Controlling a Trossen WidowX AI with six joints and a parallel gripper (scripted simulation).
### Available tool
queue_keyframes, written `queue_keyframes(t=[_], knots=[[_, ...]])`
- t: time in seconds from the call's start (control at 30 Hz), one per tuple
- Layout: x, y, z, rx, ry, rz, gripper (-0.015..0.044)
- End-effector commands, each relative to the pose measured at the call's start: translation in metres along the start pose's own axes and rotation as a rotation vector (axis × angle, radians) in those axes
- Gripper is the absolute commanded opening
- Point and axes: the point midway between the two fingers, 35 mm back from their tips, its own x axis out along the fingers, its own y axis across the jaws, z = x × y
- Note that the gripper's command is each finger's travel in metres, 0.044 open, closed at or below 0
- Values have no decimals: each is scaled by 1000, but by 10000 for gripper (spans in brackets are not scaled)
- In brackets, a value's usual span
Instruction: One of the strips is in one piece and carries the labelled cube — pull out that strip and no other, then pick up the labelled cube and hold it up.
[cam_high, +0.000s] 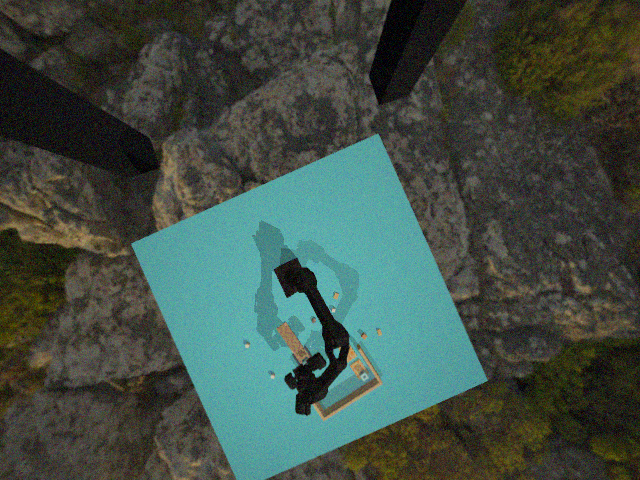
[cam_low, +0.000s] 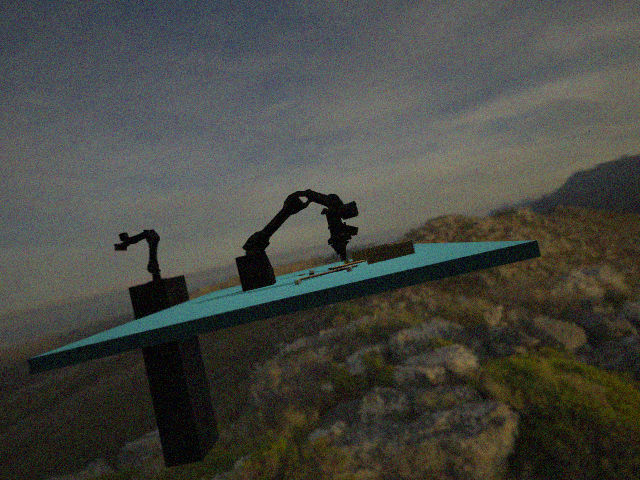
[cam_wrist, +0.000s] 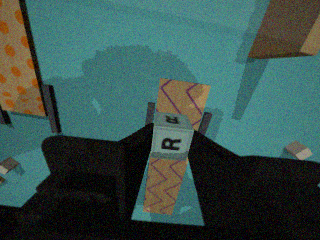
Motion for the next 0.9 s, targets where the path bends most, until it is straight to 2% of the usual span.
queue_keyframes(t=[0.0, 0.87], knots=[[-10, 6, -15, 4, 3, 0, 0], [-18, 38, -81, 7, 5, 2, 0]])
